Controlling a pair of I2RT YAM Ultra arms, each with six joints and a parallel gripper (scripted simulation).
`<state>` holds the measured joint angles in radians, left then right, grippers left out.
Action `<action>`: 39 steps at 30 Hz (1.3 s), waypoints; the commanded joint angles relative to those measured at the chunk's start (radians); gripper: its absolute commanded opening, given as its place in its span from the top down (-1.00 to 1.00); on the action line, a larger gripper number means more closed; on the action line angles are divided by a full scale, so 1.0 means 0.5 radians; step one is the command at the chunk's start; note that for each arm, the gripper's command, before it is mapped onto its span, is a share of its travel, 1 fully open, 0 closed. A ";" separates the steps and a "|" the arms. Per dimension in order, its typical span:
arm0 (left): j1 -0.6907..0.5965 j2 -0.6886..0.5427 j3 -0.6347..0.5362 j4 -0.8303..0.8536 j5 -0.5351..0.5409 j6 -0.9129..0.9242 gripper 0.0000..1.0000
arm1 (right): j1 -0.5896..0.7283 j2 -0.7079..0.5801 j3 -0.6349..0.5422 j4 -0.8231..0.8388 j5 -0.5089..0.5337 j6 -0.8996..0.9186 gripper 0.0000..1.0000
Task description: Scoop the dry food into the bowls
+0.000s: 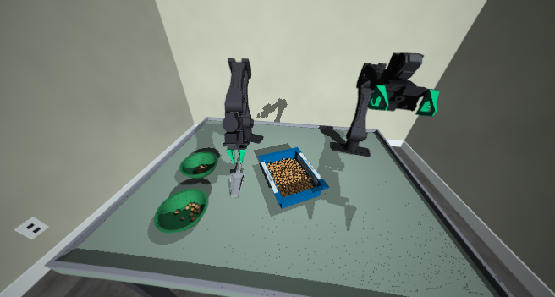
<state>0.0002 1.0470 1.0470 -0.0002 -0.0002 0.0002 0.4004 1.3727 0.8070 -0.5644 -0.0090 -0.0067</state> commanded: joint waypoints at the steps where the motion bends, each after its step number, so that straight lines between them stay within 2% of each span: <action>1: 0.000 -0.023 0.031 0.018 0.000 0.000 -1.00 | -0.005 -0.092 0.167 -0.174 -0.002 -0.011 0.35; 4: 0.000 -0.023 0.031 0.018 0.000 0.000 -1.00 | -0.006 -0.109 0.235 -0.238 -0.002 -0.011 0.35; 8: 0.000 -0.023 0.031 0.018 0.000 0.000 -1.00 | -0.006 -0.114 0.067 -0.092 -0.003 -0.011 0.35; 9: 0.000 -0.023 0.031 0.018 0.000 0.000 -1.00 | -0.006 -0.122 0.151 -0.157 -0.003 -0.011 0.35; 17: 0.000 -0.023 0.031 0.018 0.000 0.000 -1.00 | -0.006 -0.133 0.213 -0.110 -0.002 -0.011 0.35; 26: 0.000 -0.023 0.032 0.019 0.000 0.000 -1.00 | -0.221 -0.303 0.279 0.268 0.002 0.012 0.35; 29: 0.000 -0.023 0.032 0.019 0.000 0.000 -1.00 | -0.236 -0.236 0.295 0.340 -0.008 0.017 0.35; 31: 0.000 -0.023 0.032 0.019 0.000 0.000 -1.00 | -0.296 -0.275 0.315 0.418 -0.003 0.016 0.35; 32: 0.000 -0.023 0.032 0.019 0.000 0.000 -1.00 | -0.321 -0.394 0.327 0.456 0.027 0.022 0.35; 39: 0.000 -0.023 0.032 0.020 0.000 0.000 -1.00 | -0.504 -0.483 0.409 0.739 0.016 0.022 0.35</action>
<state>0.0002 1.0470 1.0470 -0.0002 -0.0002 0.0002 0.1768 1.1618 0.9573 -0.3138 -0.0040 -0.0044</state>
